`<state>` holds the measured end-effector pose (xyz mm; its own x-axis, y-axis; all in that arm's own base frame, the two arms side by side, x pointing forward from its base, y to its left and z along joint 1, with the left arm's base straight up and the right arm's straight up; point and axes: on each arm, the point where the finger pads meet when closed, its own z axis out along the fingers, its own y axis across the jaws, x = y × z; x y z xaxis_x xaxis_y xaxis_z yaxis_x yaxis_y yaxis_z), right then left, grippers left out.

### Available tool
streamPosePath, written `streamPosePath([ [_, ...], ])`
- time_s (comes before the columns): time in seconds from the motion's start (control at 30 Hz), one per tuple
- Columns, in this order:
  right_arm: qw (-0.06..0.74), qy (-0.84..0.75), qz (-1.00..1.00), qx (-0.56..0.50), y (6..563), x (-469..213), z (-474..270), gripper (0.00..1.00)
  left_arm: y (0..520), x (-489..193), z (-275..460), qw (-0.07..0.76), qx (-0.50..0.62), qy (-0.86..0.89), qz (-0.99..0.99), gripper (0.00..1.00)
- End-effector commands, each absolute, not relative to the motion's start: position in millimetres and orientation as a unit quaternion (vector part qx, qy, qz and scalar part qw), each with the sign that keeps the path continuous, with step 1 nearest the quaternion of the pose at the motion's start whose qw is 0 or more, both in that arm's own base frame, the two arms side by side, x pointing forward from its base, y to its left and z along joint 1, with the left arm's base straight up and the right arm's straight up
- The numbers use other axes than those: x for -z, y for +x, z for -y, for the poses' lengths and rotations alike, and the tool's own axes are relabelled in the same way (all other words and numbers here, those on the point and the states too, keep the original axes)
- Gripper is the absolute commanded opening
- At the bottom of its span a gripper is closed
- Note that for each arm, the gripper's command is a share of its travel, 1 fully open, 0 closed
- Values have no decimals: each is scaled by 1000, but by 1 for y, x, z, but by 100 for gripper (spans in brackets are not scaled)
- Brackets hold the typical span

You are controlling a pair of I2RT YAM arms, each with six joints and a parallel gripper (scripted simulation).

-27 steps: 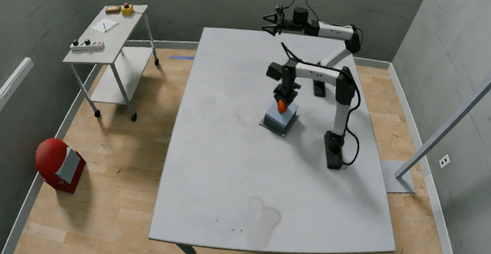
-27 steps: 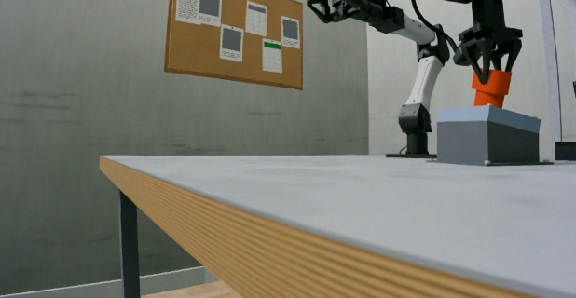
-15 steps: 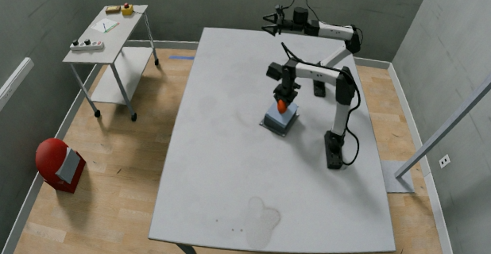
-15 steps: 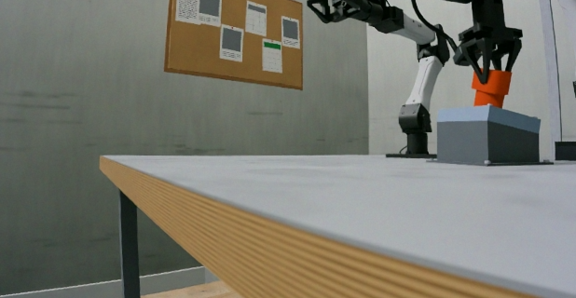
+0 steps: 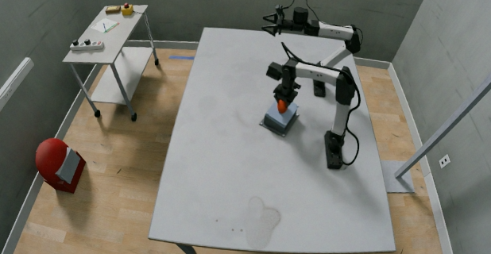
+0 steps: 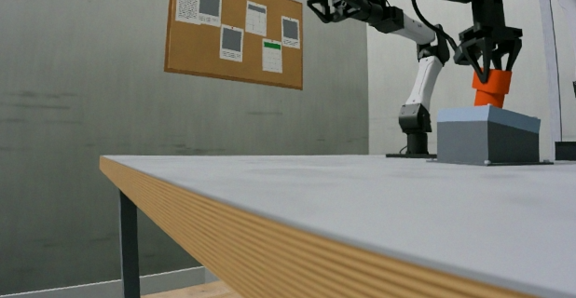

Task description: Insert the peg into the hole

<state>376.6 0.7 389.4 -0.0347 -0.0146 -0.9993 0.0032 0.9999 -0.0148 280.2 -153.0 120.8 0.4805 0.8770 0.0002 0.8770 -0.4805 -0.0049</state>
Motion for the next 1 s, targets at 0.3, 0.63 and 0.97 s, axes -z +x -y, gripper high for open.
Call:
streamPosePath([
  [0.3,663,-80,-745,2,368,-376,-21,100,281,-166,151,-14,7,-862,507,40],
  [0.63,608,-141,-779,-52,307,-368,-78,100,283,-193,140,-21,26,-857,514,40],
  [0.97,559,-257,-777,-129,197,-366,-121,100,291,-189,145,-36,110,-836,537,40],
])
